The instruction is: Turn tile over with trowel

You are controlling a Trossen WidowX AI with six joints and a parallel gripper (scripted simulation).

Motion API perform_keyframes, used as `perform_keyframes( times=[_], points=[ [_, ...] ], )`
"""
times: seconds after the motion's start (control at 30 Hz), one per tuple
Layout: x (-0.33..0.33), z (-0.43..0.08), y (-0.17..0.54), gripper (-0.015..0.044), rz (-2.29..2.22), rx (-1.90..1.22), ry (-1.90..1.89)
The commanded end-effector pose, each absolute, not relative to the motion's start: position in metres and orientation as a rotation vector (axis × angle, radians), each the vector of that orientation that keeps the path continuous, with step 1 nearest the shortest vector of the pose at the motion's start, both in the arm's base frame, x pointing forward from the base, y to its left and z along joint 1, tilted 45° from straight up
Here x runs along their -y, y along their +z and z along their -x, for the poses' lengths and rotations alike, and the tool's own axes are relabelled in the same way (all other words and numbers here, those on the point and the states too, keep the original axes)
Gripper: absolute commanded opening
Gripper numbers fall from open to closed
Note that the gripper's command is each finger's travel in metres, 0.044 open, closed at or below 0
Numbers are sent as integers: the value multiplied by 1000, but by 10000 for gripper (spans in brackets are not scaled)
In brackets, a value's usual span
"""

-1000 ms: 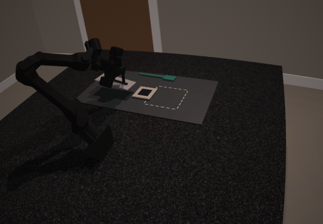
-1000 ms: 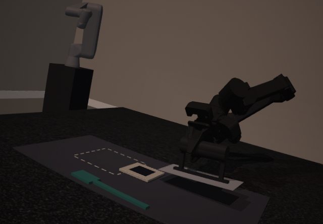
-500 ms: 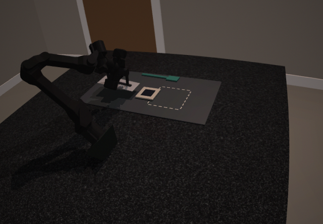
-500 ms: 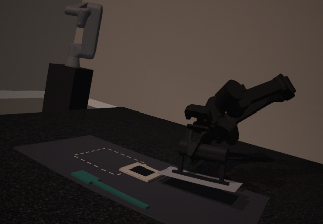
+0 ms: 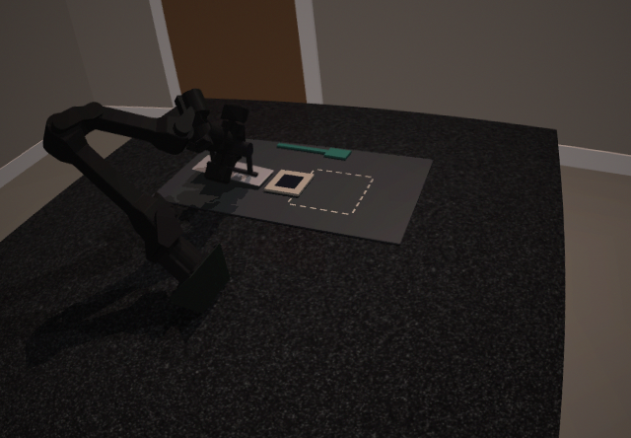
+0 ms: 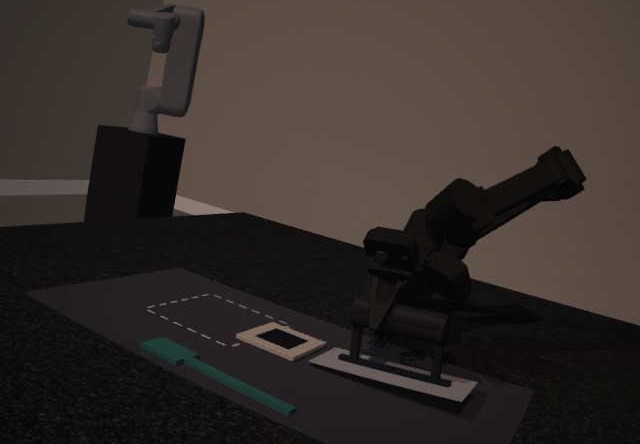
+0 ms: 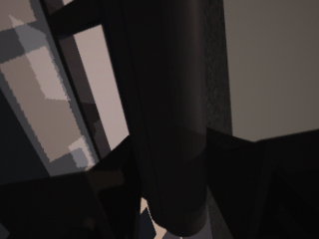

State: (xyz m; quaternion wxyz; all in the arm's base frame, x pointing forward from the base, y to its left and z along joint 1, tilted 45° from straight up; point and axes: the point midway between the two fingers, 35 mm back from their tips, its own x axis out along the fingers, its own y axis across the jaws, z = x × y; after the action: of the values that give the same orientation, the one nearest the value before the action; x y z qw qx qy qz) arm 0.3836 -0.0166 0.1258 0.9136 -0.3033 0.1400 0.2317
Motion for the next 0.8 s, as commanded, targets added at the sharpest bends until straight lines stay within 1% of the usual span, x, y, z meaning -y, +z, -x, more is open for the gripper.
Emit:
perform_keyframes(
  times=[0.0,0.77],
  points=[
    [14,-386,123,0,621,-288,464],
    [33,-383,100,0,623,-290,464]
  ],
)
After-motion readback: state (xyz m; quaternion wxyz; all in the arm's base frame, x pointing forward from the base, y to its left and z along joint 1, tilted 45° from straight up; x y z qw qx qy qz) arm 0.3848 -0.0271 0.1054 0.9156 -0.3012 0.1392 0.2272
